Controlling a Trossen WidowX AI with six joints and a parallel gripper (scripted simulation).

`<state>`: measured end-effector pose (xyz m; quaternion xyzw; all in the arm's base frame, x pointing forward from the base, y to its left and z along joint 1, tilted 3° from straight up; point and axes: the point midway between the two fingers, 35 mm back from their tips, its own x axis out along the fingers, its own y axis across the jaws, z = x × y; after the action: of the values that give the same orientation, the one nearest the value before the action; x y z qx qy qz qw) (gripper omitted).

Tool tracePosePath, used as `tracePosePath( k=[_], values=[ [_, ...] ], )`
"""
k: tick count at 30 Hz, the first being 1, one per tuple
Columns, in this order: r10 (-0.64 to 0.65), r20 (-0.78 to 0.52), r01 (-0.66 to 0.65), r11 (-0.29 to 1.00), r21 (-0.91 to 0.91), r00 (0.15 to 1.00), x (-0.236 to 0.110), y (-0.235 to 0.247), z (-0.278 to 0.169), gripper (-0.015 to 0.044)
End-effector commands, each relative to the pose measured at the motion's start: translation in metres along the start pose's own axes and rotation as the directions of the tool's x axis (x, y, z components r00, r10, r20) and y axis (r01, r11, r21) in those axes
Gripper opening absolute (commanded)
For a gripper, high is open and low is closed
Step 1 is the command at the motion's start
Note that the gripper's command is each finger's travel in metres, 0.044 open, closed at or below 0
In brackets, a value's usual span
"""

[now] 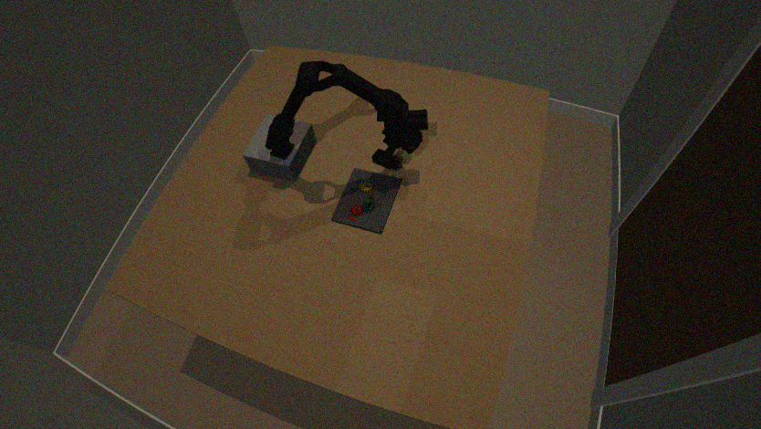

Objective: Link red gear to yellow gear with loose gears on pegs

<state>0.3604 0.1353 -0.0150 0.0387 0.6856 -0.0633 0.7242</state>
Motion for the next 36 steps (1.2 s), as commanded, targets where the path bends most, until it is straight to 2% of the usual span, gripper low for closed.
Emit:
tracePosePath(
  k=[1, 7, 21, 28, 29, 36],
  values=[
    [-0.005, -0.002, 0.005, 1.0, 0.003, 1.0, 0.008, -0.001, -0.001, 0.044],
    [-0.005, -0.002, 0.005, 1.0, 0.003, 1.0, 0.009, -0.001, -0.001, 0.044],
    [-0.005, -0.002, 0.005, 1.0, 0.003, 1.0, 0.009, -0.001, -0.001, 0.0072],
    [-0.005, -0.002, 0.005, 1.0, 0.003, 1.0, 0.009, -0.001, -0.001, 0.0026],
    [-0.005, -0.002, 0.005, 1.0, 0.003, 1.0, 0.009, -0.001, -0.001, 0.0],
    [-0.005, -0.002, 0.005, 1.0, 0.003, 1.0, -0.006, 0.0, 0.002, 0.0]
  ],
)
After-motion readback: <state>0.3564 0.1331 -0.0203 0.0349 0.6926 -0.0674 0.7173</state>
